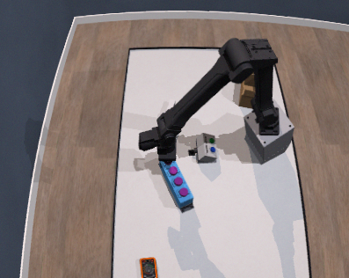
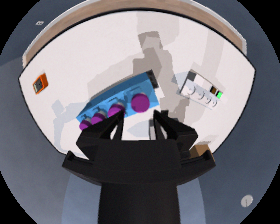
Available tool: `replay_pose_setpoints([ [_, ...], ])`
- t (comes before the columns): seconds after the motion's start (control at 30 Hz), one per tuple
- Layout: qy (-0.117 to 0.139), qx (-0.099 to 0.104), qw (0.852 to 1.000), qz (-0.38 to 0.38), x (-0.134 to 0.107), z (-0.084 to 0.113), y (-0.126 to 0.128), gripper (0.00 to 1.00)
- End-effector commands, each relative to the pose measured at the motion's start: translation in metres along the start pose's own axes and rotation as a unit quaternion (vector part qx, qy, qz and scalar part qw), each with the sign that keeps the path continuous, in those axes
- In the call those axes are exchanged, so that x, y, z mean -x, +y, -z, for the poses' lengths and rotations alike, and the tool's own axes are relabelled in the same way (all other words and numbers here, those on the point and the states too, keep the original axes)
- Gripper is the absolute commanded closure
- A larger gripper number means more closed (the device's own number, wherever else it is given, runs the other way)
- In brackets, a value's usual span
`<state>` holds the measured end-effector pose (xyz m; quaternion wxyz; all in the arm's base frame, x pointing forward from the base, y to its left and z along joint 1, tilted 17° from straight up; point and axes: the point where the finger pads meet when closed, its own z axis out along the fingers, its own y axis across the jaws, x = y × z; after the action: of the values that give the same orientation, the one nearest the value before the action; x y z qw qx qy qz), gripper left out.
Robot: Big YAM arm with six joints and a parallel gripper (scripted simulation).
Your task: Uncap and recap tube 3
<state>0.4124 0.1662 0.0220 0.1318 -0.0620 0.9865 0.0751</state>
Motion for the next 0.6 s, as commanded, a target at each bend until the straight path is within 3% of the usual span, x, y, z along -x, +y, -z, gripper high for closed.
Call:
replay_pose_setpoints([
  [0.0,-0.014,0.003,1.0,-0.001,0.015,0.02,-0.002,0.51],
  [0.07,-0.006,0.002,1.0,0.0,0.009,0.012,0.001,0.51],
  [0.1,-0.009,0.003,0.999,-0.045,-0.003,0.014,-0.009,1.0],
  [0.3,-0.011,0.002,0.999,-0.034,-0.044,0.013,-0.034,1.0],
  [0.43,-0.009,0.002,0.999,-0.034,-0.045,0.012,-0.034,1.0],
  [0.5,-0.011,0.005,1.0,-0.023,-0.032,0.008,-0.023,1.0],
  [0.53,0.006,-0.001,0.999,-0.035,-0.058,0.0,-0.04,1.0],
  [0.57,-0.002,0.0,0.999,-0.034,-0.062,0.003,-0.043,1.0],
])
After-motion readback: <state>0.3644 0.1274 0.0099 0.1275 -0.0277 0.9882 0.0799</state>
